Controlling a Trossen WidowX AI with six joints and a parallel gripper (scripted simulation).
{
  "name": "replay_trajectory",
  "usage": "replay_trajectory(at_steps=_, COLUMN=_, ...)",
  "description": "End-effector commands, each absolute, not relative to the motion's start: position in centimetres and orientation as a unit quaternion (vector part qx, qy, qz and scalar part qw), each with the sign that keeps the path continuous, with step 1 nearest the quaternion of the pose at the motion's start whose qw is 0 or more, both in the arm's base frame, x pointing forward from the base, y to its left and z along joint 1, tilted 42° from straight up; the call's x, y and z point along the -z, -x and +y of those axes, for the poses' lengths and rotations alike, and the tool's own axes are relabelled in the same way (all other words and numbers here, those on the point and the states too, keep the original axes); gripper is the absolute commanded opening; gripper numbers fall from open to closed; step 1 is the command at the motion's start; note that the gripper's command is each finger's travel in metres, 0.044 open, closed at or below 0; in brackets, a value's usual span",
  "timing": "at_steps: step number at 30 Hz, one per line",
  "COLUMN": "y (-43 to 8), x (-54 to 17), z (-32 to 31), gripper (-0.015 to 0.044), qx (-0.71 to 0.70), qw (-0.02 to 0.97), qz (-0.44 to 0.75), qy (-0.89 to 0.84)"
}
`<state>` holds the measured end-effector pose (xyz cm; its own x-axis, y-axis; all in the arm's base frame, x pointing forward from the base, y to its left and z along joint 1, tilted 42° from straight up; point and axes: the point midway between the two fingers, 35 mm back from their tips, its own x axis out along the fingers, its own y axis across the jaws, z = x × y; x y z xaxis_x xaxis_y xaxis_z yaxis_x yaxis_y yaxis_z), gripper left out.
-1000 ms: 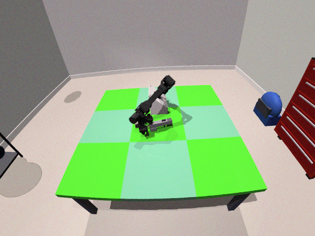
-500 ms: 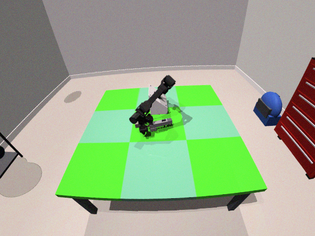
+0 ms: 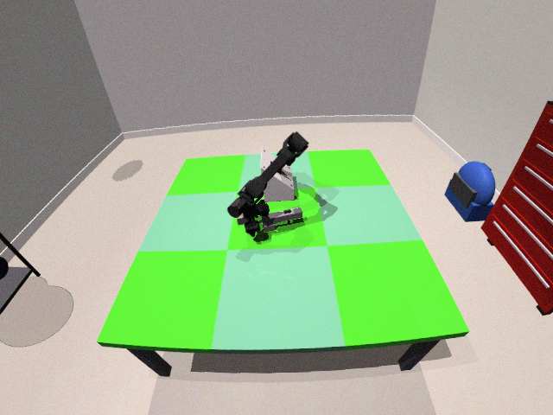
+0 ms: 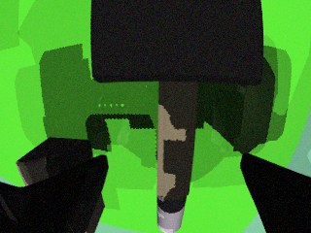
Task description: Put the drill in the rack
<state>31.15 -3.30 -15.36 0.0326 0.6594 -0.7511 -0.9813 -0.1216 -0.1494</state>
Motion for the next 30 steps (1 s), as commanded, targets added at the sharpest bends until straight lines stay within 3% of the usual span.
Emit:
replay_trajectory(at_steps=1, y=-30.91, x=15.35, z=-3.08, gripper=0.0440, qx=-0.658, qw=0.626, qz=0.226, qy=0.352)
replay_trajectory(at_steps=19, y=-30.71, x=15.34, z=-2.90, gripper=0.0440, qx=-0.658, qw=0.626, qz=0.226, qy=0.352)
replay_trajectory(at_steps=30, y=-30.95, x=15.35, z=-3.10, gripper=0.0151, qx=-0.658, qw=0.623, qz=0.225, qy=0.357)
